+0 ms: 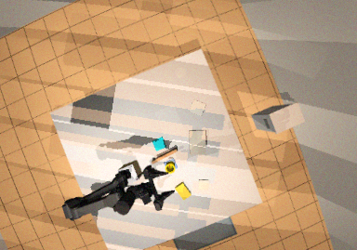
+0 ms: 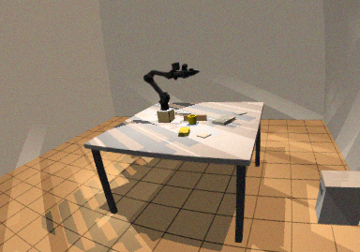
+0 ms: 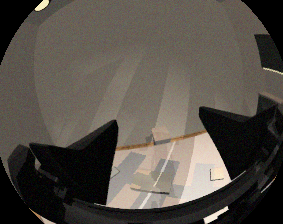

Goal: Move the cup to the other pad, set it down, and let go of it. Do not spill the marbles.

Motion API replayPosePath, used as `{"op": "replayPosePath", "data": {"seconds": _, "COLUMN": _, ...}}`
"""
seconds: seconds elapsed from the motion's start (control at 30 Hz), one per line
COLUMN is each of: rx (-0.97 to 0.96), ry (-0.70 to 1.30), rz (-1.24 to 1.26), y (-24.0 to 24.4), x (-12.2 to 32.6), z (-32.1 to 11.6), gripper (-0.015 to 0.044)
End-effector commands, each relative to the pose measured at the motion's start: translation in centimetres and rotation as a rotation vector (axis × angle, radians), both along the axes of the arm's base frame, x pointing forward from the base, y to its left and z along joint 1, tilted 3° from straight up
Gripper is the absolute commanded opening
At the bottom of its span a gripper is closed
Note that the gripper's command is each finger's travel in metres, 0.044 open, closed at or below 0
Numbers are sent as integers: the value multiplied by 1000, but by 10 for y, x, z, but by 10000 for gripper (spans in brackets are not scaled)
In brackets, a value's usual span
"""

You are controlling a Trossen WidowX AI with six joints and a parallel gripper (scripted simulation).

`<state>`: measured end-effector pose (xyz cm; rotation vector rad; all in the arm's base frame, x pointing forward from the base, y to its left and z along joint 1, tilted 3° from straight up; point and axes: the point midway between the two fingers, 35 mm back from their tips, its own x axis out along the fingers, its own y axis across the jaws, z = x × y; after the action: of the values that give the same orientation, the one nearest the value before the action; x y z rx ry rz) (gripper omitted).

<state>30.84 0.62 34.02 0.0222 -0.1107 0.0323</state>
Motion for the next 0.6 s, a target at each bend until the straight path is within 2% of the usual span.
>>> {"op": "replayPosePath", "data": {"seconds": 0.0, "rx": -12, "ry": 14, "rz": -3, "y": 0, "x": 2, "z": -3, "gripper": 374}}
{"op": "replayPosePath", "data": {"seconds": 0.07, "rx": -110, "ry": 130, "rz": -17, "y": -4, "x": 16, "z": -28, "gripper": 321}}
{"op": "replayPosePath", "data": {"seconds": 0.27, "rx": -534, "ry": 661, "rz": 71, "y": -24, "x": 43, "z": -147, "gripper": 167}}
{"op": "replayPosePath", "data": {"seconds": 0.4, "rx": -767, "ry": 986, "rz": 271, "y": -36, "x": 30, "z": -218, "gripper": 167}}
{"op": "replayPosePath", "data": {"seconds": 0.57, "rx": -960, "ry": 1315, "rz": 681, "y": -47, "x": -11, "z": -285, "gripper": 167}}
